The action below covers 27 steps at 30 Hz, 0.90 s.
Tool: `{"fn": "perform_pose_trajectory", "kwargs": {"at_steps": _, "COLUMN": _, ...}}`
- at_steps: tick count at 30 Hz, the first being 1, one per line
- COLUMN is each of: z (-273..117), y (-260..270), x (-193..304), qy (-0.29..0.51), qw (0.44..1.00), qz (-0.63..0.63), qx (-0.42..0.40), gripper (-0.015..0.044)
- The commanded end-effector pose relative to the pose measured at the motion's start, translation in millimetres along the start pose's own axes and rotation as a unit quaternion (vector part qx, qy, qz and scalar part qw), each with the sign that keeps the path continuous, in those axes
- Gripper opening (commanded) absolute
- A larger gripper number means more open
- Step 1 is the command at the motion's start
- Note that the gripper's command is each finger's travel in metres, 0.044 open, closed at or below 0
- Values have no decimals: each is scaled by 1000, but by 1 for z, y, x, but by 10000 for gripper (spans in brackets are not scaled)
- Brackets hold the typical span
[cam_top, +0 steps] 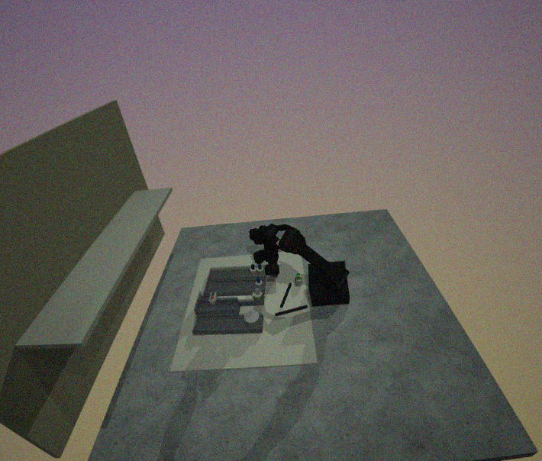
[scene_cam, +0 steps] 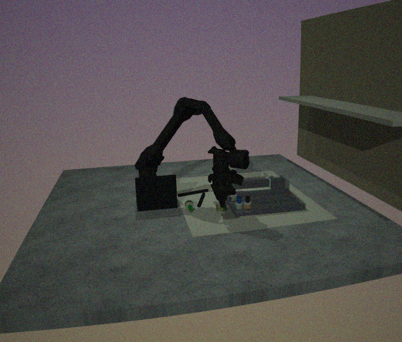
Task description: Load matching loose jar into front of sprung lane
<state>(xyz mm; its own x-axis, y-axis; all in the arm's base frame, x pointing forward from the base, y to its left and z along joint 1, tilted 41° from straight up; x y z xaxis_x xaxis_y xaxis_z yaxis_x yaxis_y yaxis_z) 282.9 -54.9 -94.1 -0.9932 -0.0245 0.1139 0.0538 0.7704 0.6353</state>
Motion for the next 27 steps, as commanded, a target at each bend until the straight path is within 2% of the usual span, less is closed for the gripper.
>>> {"fn": "perform_pose_trajectory", "kwargs": {"at_steps": 1, "z": -11, "y": -8, "x": 1, "qy": -14, "qw": 999, "qz": 32, "qx": 4, "gripper": 6}}
{"fn": "perform_pose_trajectory", "kwargs": {"at_steps": 18, "z": -101, "y": 6, "x": -2, "qy": -1, "qw": 1000, "qz": -2, "qx": 0, "gripper": 0}}
{"fn": "perform_pose_trajectory", "kwargs": {"at_steps": 23, "z": -104, "y": 12, "x": -2, "qy": 0, "qw": 1000, "qz": -3, "qx": 0, "gripper": 0}}
{"fn": "perform_pose_trajectory", "kwargs": {"at_steps": 27, "z": -97, "y": 37, "x": -7, "qy": -1, "qw": 1000, "qz": 2, "qx": 3, "gripper": 0}}
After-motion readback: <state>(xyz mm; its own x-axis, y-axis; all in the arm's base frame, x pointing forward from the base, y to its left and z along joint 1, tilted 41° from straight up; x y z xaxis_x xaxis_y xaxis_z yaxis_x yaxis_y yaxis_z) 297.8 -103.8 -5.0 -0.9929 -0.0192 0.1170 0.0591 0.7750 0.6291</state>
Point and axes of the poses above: the point midway between the two fingers, 35 mm back from their tips, its own z axis out along the fingers, its own y axis across the jaws, x = y × z, the point moved 2 cm from there along -z, back along the fingers, and after that the axes turned 11 degrees about z, right-handed, at the moved point
